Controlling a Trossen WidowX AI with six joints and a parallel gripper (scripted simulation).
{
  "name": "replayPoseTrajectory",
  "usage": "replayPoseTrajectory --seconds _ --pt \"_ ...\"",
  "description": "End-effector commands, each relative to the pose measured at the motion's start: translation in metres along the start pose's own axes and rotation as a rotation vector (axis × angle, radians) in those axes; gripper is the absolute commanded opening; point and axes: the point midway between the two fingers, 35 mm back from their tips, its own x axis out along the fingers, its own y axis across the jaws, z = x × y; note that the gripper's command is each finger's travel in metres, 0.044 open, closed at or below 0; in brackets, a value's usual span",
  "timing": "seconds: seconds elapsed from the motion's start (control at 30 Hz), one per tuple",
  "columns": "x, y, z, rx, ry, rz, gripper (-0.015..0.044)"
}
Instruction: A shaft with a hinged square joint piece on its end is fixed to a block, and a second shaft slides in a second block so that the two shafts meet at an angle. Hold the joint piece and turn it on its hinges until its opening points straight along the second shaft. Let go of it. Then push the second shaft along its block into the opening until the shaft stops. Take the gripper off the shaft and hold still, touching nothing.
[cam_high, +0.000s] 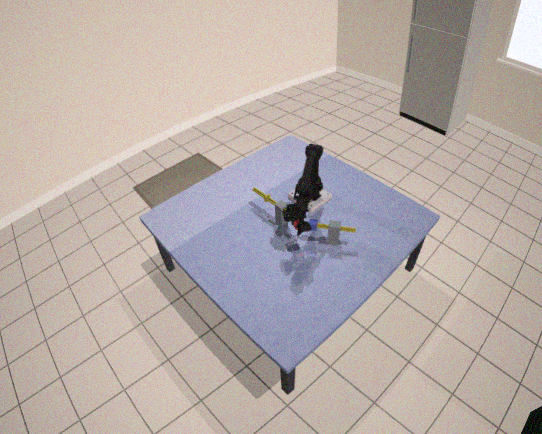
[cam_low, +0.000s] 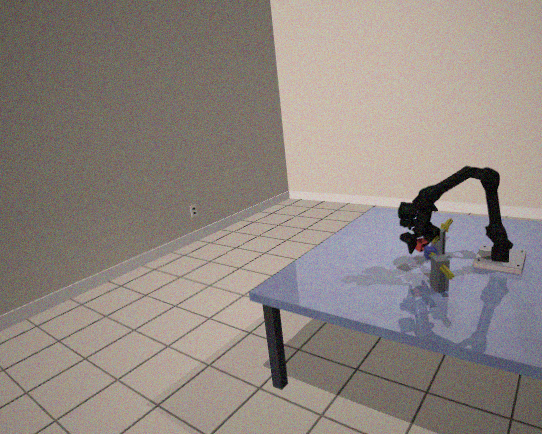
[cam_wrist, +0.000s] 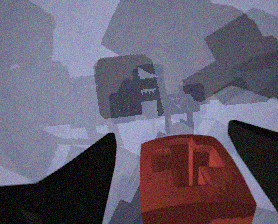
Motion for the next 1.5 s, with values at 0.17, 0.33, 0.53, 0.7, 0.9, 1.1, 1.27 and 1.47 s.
replayPoseTrajectory --seconds 0.17,0.33,0.53,0.7,0.9,1.1,1.27,1.47 --pt "0.002 -0.0009 -0.0002 -0.002 -0.001 -0.004 0.0182" --pt "0.002 -0.0009 -0.0002 -0.002 -0.001 -0.004 0.0182" --pt "0.002 -0.0009 -0.0002 -0.002 -0.001 -0.004 0.0182" --pt "0.002 -0.0009 -0.0002 -0.002 -0.001 -0.004 0.0182" --pt "0.002 -0.0009 -0.0002 -0.002 -0.001 -0.004 0.0182" --pt "0.002 -0.0009 -0.0002 -0.002 -0.001 -0.004 0.0182" --pt "0.002 -0.0009 -0.0002 -0.002 -0.001 -0.004 0.0182" --pt "0.002 -0.0009 -0.0002 -0.002 -0.001 -0.004 0.0182"
